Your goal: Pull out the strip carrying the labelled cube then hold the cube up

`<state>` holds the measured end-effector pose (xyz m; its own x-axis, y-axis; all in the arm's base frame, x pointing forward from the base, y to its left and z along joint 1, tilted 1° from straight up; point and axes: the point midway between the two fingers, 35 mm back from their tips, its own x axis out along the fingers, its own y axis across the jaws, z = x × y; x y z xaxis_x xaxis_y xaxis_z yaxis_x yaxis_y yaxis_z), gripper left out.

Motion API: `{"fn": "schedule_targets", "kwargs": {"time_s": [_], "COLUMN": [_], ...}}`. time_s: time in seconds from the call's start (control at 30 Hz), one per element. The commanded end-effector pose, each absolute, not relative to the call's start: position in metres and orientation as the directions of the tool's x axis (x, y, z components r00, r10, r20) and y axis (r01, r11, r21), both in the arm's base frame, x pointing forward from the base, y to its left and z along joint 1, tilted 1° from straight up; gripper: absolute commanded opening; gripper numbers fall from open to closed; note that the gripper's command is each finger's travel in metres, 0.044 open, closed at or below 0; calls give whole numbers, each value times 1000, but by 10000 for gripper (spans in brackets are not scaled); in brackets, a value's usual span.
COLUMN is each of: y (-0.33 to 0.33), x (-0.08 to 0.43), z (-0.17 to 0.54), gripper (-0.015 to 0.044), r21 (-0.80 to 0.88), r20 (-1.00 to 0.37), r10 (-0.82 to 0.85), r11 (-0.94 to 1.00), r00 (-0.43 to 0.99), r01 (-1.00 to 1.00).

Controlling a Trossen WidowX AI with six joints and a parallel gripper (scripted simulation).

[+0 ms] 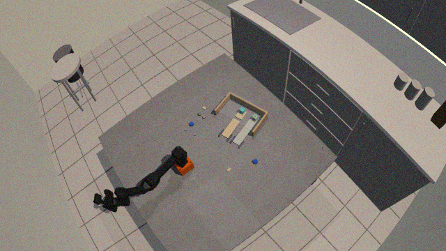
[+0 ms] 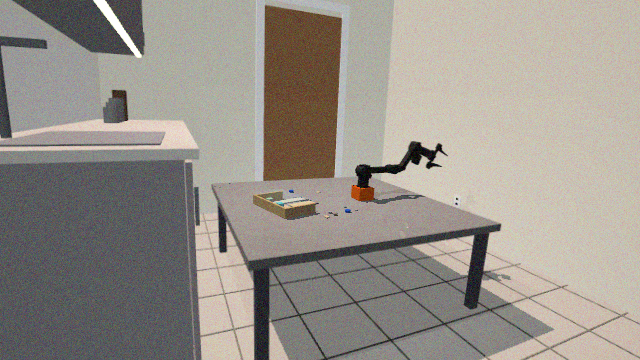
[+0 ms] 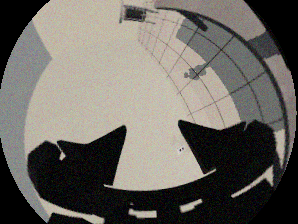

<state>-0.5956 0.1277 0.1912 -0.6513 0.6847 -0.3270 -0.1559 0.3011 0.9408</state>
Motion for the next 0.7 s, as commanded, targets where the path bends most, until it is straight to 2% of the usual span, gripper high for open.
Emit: {"fn": "schedule_targets", "kwargs": {"time_s": [0.0,0.3,0.67], "y": [128,124,120], "x": [-595,-570,-486], "z": [194,329,474], "gripper": [400,400,400], "r21": [942,887,640], "r20": [-322,-38,330], "r10": [684,646,620], "r11": [302,373,408], "r00": [-655,-762,-712], "r01": [-147,272,651]}}
